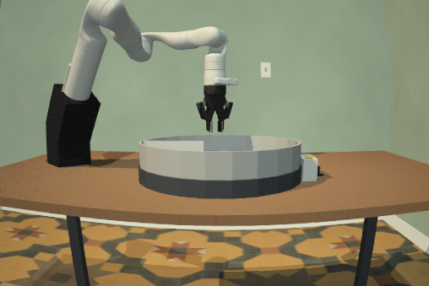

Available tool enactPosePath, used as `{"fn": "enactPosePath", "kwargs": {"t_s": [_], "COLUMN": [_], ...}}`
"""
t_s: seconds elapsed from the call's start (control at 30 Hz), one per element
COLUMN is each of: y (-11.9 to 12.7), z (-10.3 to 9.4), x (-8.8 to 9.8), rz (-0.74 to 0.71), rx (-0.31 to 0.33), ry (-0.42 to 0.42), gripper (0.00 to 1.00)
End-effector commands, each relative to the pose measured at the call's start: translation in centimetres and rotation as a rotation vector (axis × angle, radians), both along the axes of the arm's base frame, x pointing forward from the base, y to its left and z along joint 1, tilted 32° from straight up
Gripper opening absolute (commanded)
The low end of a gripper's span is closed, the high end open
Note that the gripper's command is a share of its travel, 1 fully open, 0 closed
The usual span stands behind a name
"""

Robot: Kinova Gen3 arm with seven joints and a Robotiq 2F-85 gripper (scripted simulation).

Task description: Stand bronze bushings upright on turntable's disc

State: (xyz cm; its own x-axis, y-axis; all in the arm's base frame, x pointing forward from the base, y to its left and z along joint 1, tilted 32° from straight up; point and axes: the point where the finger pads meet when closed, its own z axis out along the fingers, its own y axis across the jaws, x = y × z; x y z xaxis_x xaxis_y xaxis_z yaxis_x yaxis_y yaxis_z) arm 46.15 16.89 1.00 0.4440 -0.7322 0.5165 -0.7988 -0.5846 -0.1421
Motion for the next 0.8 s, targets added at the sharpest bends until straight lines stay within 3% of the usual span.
{"fn": "enactPosePath", "kwargs": {"t_s": [0.0, 0.3, 0.77], "y": [-0.8, -1.8, -1.9], "z": [-1.3, -3.9, -3.8], "x": [0.9, 2.1, 2.0], "rz": [-0.009, -0.01, -0.011], "rx": [-0.003, -0.003, -0.005], "ry": [-0.009, -0.009, -0.008], "gripper": [0.39, 0.39, 0.39]}}
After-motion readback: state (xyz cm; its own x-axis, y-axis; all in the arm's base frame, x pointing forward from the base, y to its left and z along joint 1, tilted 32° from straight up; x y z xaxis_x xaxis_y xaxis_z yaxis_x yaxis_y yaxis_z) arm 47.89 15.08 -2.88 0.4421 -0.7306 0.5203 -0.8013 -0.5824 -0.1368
